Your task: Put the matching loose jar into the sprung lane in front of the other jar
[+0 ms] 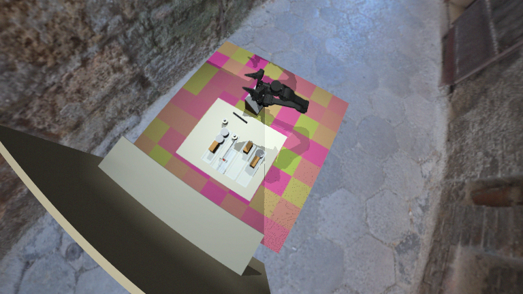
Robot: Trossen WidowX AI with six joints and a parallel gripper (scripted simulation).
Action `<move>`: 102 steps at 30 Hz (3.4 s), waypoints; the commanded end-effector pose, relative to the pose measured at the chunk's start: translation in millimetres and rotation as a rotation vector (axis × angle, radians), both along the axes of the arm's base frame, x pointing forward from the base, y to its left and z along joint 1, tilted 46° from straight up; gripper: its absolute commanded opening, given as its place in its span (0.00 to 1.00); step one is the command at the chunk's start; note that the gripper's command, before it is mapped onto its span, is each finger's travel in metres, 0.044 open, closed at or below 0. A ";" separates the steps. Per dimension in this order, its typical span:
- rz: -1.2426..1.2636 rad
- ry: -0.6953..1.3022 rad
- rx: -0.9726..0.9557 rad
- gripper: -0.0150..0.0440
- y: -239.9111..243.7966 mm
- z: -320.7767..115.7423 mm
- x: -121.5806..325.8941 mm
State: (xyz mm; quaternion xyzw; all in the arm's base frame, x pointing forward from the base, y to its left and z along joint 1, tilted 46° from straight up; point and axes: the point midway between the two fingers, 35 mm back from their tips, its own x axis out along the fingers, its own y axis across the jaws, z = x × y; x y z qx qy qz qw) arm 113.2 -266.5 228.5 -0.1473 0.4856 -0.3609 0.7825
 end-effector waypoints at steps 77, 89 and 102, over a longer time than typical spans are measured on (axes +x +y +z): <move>0.531 0.264 1.497 1.00 168.9 -320.0 166.9; 0.531 0.263 1.498 0.87 176.4 -327.0 166.9; 0.531 0.263 1.498 0.49 176.4 -327.0 166.9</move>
